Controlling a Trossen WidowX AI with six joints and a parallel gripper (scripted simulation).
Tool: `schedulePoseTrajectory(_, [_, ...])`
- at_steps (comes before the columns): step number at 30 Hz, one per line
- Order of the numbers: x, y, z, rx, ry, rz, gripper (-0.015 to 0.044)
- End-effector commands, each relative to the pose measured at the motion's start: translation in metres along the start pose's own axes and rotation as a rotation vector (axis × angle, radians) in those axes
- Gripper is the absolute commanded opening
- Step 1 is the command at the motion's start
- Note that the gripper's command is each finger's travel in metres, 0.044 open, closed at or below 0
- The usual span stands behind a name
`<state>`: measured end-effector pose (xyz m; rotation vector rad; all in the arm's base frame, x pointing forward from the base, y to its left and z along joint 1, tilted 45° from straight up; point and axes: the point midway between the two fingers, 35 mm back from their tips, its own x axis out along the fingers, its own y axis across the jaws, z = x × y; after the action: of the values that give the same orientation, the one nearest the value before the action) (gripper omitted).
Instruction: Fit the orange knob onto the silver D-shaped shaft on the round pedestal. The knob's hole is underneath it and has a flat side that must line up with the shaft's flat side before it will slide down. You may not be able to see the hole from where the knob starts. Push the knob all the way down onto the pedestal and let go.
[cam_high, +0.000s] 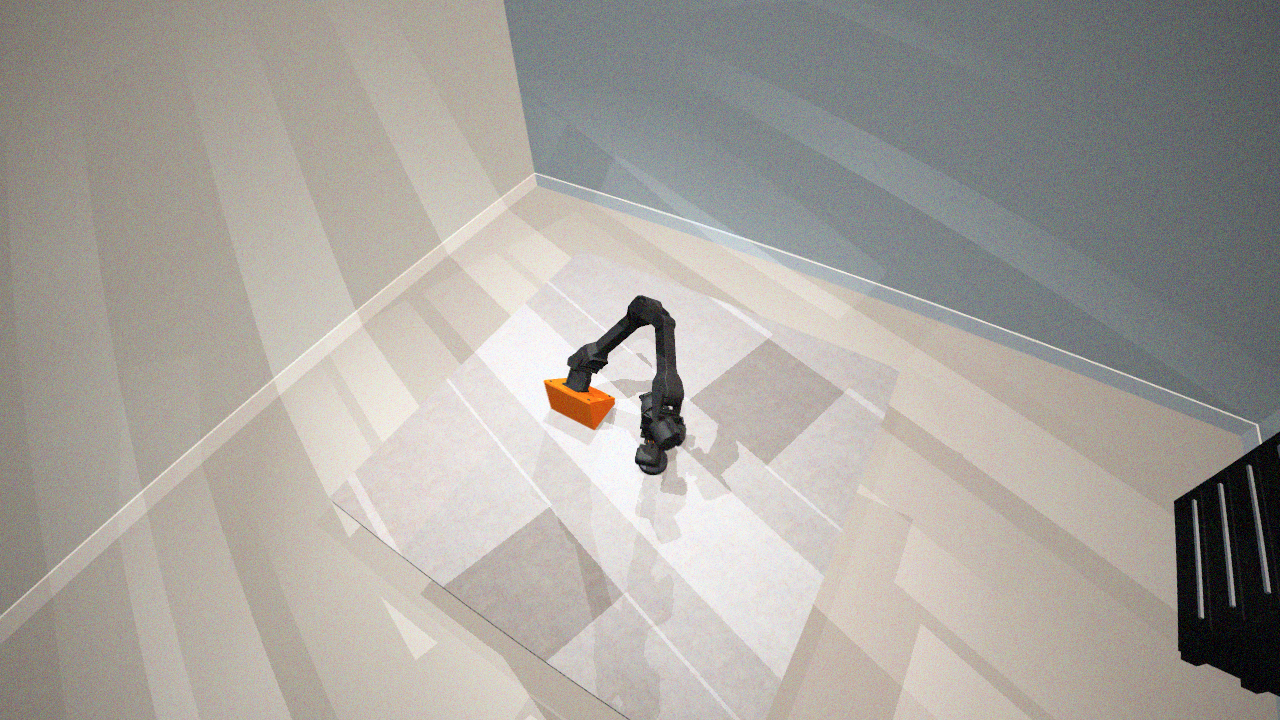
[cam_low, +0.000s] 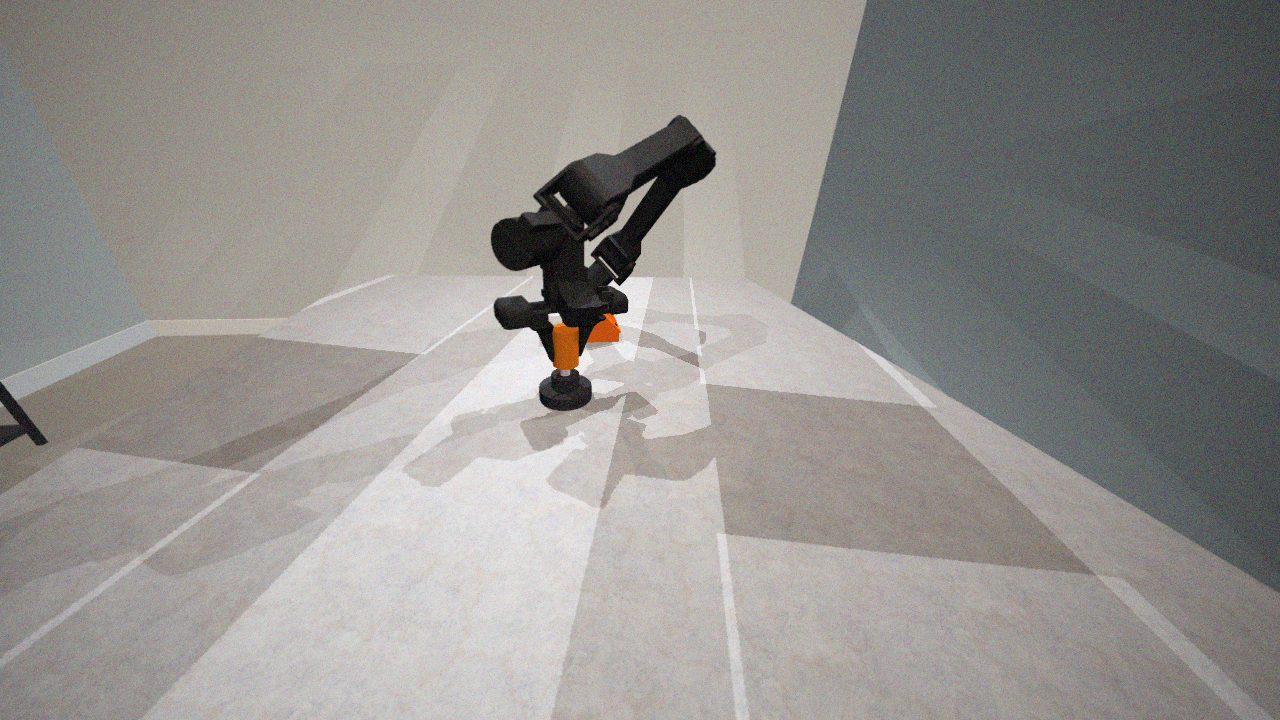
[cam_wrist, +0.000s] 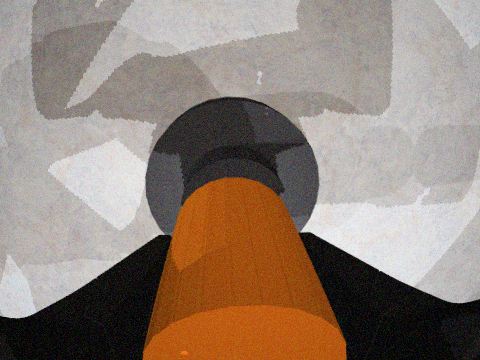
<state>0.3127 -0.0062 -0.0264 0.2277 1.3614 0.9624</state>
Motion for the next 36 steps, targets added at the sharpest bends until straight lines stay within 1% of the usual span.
schedulePoseTrajectory(1, [0.0012,0.0002,-0.0005,0.004,-0.003,0.001,0.0000])
schedulePoseTrajectory(14, [-0.0038,-0.0009,-0.0021,0.013,-0.002,0.000,0.0000])
schedulePoseTrajectory(21, [-0.0036,-0.0027,-0.0008,0.214,-0.002,0.001,0.0000])
schedulePoseTrajectory(36, [-0.0011,0.0004,-0.0014,0.214,-0.002,0.001,0.0000])
